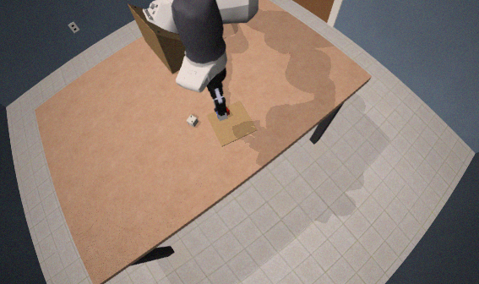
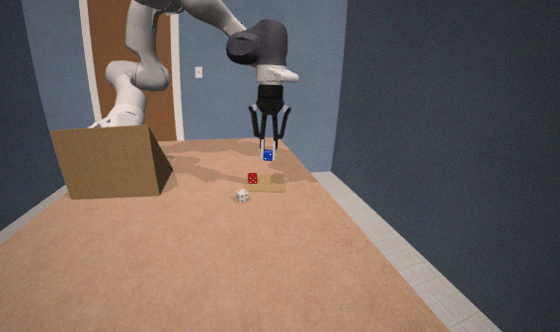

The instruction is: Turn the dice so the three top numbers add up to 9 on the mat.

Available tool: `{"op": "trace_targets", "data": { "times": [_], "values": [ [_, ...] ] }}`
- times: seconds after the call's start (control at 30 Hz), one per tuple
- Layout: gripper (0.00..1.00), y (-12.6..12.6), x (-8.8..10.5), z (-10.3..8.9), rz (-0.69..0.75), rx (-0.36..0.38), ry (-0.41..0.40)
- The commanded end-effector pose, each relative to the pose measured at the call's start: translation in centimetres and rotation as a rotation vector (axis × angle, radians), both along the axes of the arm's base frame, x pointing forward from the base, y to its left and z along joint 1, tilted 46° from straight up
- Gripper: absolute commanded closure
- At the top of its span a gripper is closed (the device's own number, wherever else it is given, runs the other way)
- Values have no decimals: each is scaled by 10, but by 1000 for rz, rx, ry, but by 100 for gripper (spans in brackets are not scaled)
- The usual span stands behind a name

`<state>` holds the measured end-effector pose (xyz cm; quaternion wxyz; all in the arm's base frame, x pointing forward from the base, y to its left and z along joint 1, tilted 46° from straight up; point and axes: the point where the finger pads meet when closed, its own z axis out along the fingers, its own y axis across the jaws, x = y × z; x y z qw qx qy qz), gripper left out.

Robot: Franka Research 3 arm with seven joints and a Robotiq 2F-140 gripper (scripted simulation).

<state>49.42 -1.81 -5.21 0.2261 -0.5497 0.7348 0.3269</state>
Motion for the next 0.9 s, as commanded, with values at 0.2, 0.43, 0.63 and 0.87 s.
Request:
{"op": "trace_targets", "data": {
  "times": [0.2, 0.43, 0.63, 0.87],
  "values": [
    [84, 2, 0, 2, 196, 2, -211],
    [84, 4, 0, 4, 295, 5, -316],
    [84, 5, -1, 6, 379, 8, -405],
    [84, 7, -1, 8, 461, 10, -490]
  ]
}}
